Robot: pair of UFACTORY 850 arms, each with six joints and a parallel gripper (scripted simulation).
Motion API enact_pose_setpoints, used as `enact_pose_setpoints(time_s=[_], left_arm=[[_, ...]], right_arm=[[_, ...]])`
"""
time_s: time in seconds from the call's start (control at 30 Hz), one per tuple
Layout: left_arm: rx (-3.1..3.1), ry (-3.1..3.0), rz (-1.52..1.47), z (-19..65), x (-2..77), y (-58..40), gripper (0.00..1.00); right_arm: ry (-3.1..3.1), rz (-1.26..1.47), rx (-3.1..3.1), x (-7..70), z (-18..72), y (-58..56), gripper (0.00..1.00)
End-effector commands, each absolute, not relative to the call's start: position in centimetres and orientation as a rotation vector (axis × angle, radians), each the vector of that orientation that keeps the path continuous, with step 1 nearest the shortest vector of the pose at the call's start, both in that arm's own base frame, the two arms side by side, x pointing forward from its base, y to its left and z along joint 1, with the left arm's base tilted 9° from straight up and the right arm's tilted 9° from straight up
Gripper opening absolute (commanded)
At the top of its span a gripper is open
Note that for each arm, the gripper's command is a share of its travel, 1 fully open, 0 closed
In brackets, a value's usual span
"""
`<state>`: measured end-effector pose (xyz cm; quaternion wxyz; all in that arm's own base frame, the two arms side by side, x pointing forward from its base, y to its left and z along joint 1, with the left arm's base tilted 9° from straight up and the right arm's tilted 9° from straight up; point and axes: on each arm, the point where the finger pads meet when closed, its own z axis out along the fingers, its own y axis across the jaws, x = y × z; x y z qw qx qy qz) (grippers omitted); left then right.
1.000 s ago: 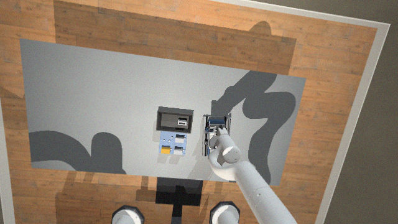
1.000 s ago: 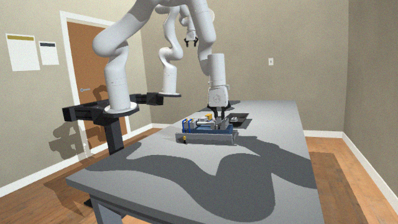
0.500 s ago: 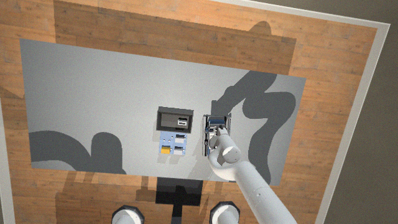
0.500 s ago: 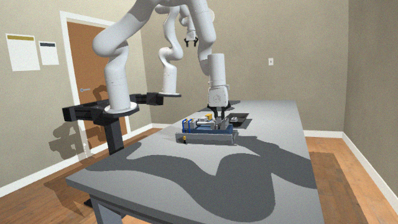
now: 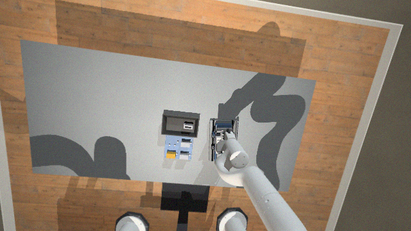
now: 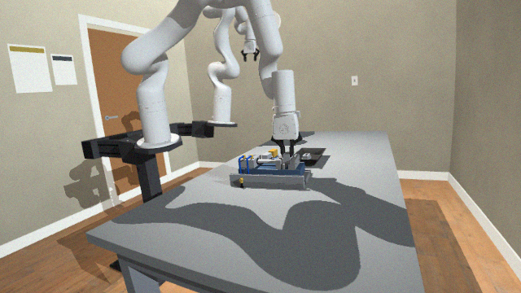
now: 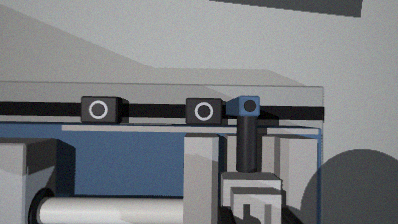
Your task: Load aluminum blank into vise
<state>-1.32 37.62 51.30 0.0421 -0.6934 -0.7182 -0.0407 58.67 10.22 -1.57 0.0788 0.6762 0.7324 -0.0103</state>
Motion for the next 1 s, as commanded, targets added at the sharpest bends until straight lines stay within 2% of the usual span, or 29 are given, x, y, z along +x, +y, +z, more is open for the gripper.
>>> enact_pose_setpoints(time_s=[0.0,0.97], left_arm=[[-2.121,-2.197,-0.126,51.4,-1.3,37.7,1.00],[-2.121,-2.197,-0.126,51.4,-1.3,37.7,1.00]], right_arm=[[2.191,-0.028,2.023,58.8,-1.4,10.3,0.00],[2.191,-0.028,2.023,58.4,2.0,10.7,0.00]])
